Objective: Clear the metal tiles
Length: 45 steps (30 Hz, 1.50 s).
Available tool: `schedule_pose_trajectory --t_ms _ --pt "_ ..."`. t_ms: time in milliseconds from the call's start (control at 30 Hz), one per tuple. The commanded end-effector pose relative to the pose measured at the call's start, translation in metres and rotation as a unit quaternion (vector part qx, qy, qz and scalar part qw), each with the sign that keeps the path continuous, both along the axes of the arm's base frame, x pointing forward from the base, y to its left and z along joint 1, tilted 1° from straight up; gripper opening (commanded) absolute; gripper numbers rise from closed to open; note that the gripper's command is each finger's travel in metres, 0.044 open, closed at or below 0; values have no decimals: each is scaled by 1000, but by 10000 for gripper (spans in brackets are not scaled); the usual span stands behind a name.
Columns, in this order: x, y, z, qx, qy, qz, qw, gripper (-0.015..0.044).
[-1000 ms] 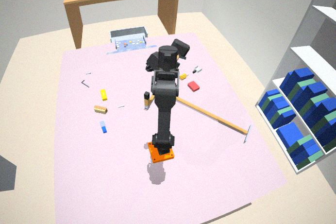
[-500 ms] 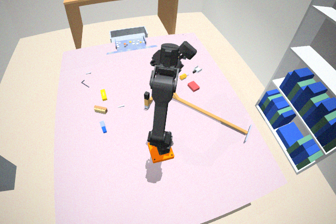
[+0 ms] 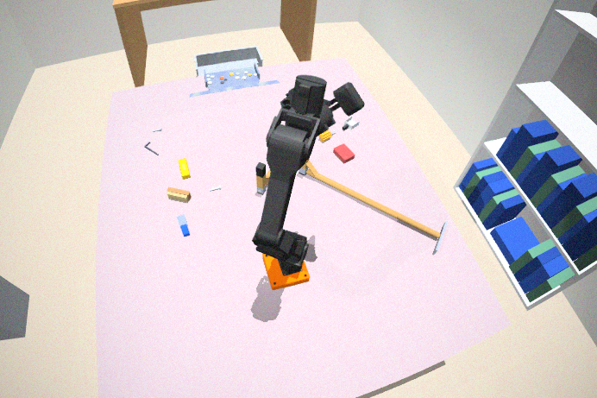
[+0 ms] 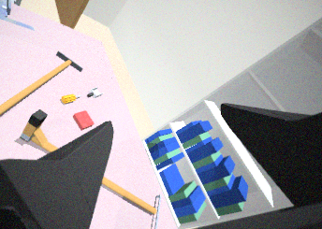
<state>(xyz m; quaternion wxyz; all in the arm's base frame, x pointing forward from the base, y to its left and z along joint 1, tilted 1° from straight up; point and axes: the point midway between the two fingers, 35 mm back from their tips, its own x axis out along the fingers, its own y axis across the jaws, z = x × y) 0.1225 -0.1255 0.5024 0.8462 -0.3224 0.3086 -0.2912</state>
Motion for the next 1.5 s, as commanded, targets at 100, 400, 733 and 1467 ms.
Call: schedule_pose_trajectory --t_ms 100,400,733,1467 --pt "-4 -14 -8 35 -20 -50 998 440" --pt "-14 -33 -18 75 -49 -122 988 440" --pt "-29 -53 -29 116 -85 -203 969 440" --pt "-73 -89 -56 187 -180 -374 890 440"
